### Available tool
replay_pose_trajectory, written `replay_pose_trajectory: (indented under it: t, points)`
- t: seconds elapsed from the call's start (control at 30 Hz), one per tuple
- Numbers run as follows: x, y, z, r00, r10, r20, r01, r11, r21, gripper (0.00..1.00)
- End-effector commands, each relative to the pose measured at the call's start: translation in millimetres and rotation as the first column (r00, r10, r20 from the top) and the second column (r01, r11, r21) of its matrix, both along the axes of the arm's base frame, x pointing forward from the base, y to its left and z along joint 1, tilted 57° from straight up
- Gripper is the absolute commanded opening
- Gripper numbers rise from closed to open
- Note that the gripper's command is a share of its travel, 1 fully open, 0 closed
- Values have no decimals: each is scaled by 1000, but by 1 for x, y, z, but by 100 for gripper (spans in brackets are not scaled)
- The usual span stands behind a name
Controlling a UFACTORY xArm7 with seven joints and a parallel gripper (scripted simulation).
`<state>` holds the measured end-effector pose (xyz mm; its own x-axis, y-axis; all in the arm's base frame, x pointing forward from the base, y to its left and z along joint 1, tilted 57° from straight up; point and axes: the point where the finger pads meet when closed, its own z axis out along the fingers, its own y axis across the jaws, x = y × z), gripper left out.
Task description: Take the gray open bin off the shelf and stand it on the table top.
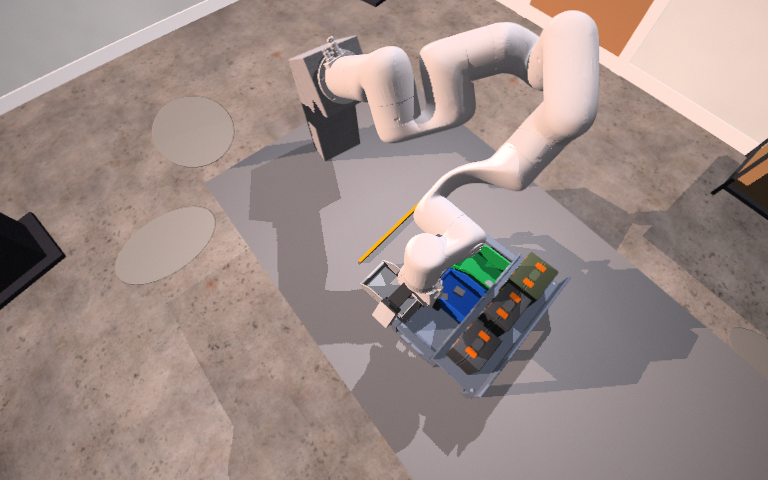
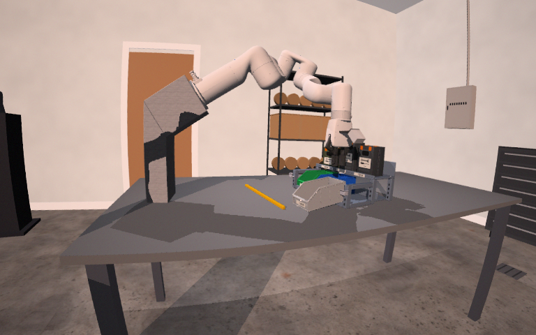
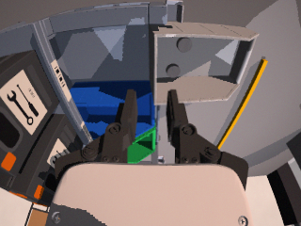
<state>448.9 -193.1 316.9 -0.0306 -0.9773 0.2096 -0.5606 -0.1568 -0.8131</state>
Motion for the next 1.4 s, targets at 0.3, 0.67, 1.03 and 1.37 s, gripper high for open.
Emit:
replay_pose_trajectory:
  t: [0.3, 0.67, 1.03, 1.37]
  points:
    - [-1, -1, 0, 1000, -1, 3, 1, 1000, -1, 33]
    - [-1, -1, -1, 1000, -1, 3, 1, 1000, -1, 33]
    - [7, -2, -6, 1000, -1, 3, 1, 1000, -1, 33]
    - [9, -3, -7, 1000, -1, 3, 1, 1000, -1, 33]
